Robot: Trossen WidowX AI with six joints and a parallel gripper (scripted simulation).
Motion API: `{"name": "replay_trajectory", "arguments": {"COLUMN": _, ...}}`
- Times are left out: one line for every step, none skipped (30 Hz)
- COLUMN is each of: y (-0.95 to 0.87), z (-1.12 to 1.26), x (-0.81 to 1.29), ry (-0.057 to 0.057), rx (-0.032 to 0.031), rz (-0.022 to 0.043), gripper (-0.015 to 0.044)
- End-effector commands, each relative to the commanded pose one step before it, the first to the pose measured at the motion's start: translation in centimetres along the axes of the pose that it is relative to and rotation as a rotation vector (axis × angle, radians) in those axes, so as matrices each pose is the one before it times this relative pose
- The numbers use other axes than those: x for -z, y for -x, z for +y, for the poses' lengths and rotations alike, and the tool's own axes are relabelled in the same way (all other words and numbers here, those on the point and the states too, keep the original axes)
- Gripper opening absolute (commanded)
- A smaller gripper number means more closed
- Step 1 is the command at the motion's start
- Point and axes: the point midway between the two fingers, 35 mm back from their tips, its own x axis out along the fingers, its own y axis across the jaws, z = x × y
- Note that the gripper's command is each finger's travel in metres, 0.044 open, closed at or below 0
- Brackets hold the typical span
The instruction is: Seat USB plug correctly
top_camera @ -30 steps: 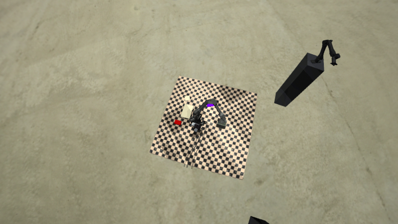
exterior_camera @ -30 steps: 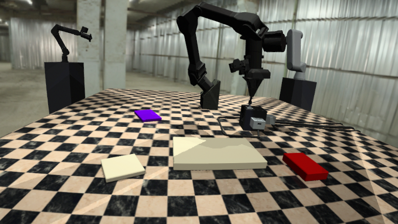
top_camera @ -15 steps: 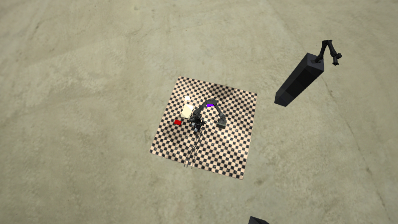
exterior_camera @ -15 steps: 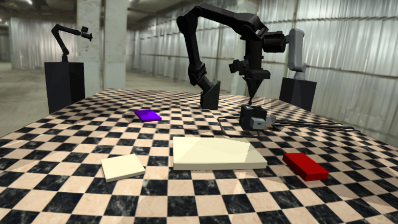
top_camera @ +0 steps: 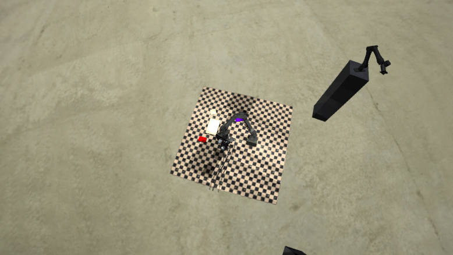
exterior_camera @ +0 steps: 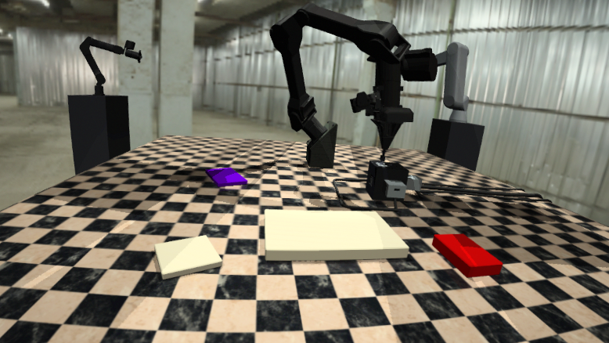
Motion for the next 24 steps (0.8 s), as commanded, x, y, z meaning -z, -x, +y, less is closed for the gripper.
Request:
{"name": "replay_trajectory", "arguments": {"y": -0.056, "z": 0.029, "x": 0.002, "ry": 0.0028, "rx": -0.00192, "rz": 0.00030, "gripper": 0.0000}}
{"name": "replay_trajectory", "arguments": {"y": -0.012, "z": 0.000, "x": -0.001, "ry": 0.0000, "rx": 0.00000, "rz": 0.00000, "gripper": 0.0000}}
{"name": "replay_trajectory", "arguments": {"y": -0.012, "z": 0.000, "x": -0.001, "ry": 0.0000, "rx": 0.00000, "rz": 0.00000, "gripper": 0.0000}}
{"name": "replay_trajectory", "arguments": {"y": -0.012, "z": 0.000, "x": -0.001, "ry": 0.0000, "rx": 0.00000, "rz": 0.00000, "gripper": 0.0000}}
{"name": "replay_trajectory", "arguments": {"y": -0.012, "z": 0.000, "x": -0.001, "ry": 0.0000, "rx": 0.00000, "rz": 0.00000, "gripper": 0.0000}}
{"name": "replay_trajectory", "arguments": {"y": -0.012, "z": 0.000, "x": -0.001, "ry": 0.0000, "rx": 0.00000, "rz": 0.00000, "gripper": 0.0000}}
{"name": "replay_trajectory", "arguments": {"y": -0.012, "z": 0.000, "x": -0.001, "ry": 0.0000, "rx": 0.00000, "rz": 0.00000, "gripper": 0.0000}}
{"name": "replay_trajectory", "arguments": {"y": -0.012, "z": 0.000, "x": -0.001, "ry": 0.0000, "rx": 0.00000, "rz": 0.00000, "gripper": 0.0000}}
{"name": "replay_trajectory", "arguments": {"y": -0.012, "z": 0.000, "x": -0.001, "ry": 0.0000, "rx": 0.00000, "rz": 0.00000, "gripper": 0.0000}}
{"name": "replay_trajectory", "arguments": {"y": -0.012, "z": 0.000, "x": -0.001, "ry": 0.0000, "rx": 0.00000, "rz": 0.00000, "gripper": 0.0000}}
{"name": "replay_trajectory", "arguments": {"y": -0.012, "z": 0.000, "x": -0.001, "ry": 0.0000, "rx": 0.00000, "rz": 0.00000, "gripper": 0.0000}}
{"name": "replay_trajectory", "arguments": {"y": -0.012, "z": 0.000, "x": -0.001, "ry": 0.0000, "rx": 0.00000, "rz": 0.00000, "gripper": 0.0000}}
{"name": "replay_trajectory", "arguments": {"y": -0.012, "z": 0.000, "x": -0.001, "ry": 0.0000, "rx": 0.00000, "rz": 0.00000, "gripper": 0.0000}}
{"name": "replay_trajectory", "arguments": {"y": -0.012, "z": 0.000, "x": -0.001, "ry": 0.0000, "rx": 0.00000, "rz": 0.00000, "gripper": 0.0000}}
{"name": "replay_trajectory", "arguments": {"y": -0.012, "z": 0.000, "x": -0.001, "ry": 0.0000, "rx": 0.00000, "rz": 0.00000, "gripper": 0.0000}}
{"name": "replay_trajectory", "arguments": {"y": -0.012, "z": 0.000, "x": -0.001, "ry": 0.0000, "rx": 0.00000, "rz": 0.00000, "gripper": 0.0000}}
{"name": "replay_trajectory", "arguments": {"y": -0.012, "z": 0.000, "x": -0.001, "ry": 0.0000, "rx": 0.00000, "rz": 0.00000, "gripper": 0.0000}}
{"name": "replay_trajectory", "arguments": {"y": -0.012, "z": 0.000, "x": -0.001, "ry": 0.0000, "rx": 0.00000, "rz": 0.00000, "gripper": 0.0000}}
{"name": "replay_trajectory", "arguments": {"y": -0.012, "z": 0.000, "x": -0.001, "ry": 0.0000, "rx": 0.00000, "rz": 0.00000, "gripper": 0.0000}}
{"name": "replay_trajectory", "arguments": {"y": -0.012, "z": 0.000, "x": -0.001, "ry": 0.0000, "rx": 0.00000, "rz": 0.00000, "gripper": 0.0000}}
{"name": "replay_trajectory", "arguments": {"y": -0.012, "z": 0.000, "x": -0.001, "ry": 0.0000, "rx": 0.00000, "rz": 0.00000, "gripper": 0.0000}}
{"name": "replay_trajectory", "arguments": {"y": -0.012, "z": 0.000, "x": -0.001, "ry": 0.0000, "rx": 0.00000, "rz": 0.00000, "gripper": 0.0000}}
{"name": "replay_trajectory", "arguments": {"y": -0.012, "z": 0.000, "x": -0.001, "ry": 0.0000, "rx": 0.00000, "rz": 0.00000, "gripper": 0.0000}}
{"name": "replay_trajectory", "arguments": {"y": -0.012, "z": 0.000, "x": -0.001, "ry": 0.0000, "rx": 0.00000, "rz": 0.00000, "gripper": 0.0000}}
